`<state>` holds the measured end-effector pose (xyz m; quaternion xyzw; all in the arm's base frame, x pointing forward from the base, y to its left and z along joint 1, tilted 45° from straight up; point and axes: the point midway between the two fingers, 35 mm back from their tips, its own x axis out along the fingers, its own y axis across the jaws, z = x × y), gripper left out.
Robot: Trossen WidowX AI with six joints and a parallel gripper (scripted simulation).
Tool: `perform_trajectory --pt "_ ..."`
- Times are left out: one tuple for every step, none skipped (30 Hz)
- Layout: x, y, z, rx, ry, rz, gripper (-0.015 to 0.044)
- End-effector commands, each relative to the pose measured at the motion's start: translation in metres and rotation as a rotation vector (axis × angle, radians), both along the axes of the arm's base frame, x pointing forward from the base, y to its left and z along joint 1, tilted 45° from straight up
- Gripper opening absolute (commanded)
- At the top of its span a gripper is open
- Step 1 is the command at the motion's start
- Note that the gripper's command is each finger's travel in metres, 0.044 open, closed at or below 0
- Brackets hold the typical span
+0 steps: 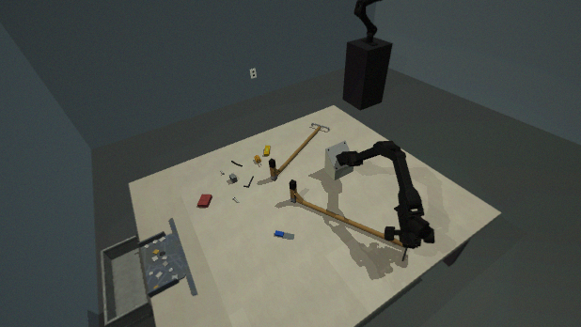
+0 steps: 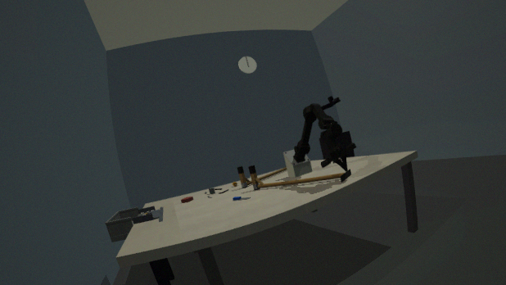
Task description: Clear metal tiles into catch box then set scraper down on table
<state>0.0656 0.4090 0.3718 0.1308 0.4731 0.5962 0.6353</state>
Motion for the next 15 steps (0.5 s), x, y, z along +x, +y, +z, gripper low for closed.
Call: perform_trajectory --pt "0.013 0.001 -0.008 -0.02 -0.019 -0.012 0.0" --pt "0.016 0.001 -0.009 -0.023 -0.023 -0.016 0.0" --pt "0.019 0.001 -0.011 -0.026 -0.026 -0.021 0.0" --pt "0.022 0.001 -0.012 -0.029 -0.03 -0.025 0.0" --pt "0.026 0.001 -0.013 -0.032 -0.033 -0.029 0.0" --pt "0.029 0.001 -0.015 -0.036 -0.037 -0.033 0.0" --pt "0.032 0.0 -0.016 -0.039 -0.04 -0.037 0.0" --pt "0.036 0.0 -0.017 -0.042 -0.044 -0.041 0.0" --pt "0.039 0.0 -0.019 -0.046 -0.047 -0.045 0.0" --pt "0.042 0.0 -0.02 -0.049 -0.051 -0.049 0.0" --pt "0.045 -0.001 -0.021 -0.052 -0.054 -0.053 0.0" --pt "0.049 -0.001 -0.023 -0.056 -0.057 -0.057 0.0" --pt "0.052 -0.001 -0.024 -0.059 -0.06 -0.061 0.0" --pt "0.055 -0.002 -0.025 -0.062 -0.063 -0.065 0.0" --pt "0.059 -0.002 -0.027 -0.066 -0.067 -0.069 0.0"
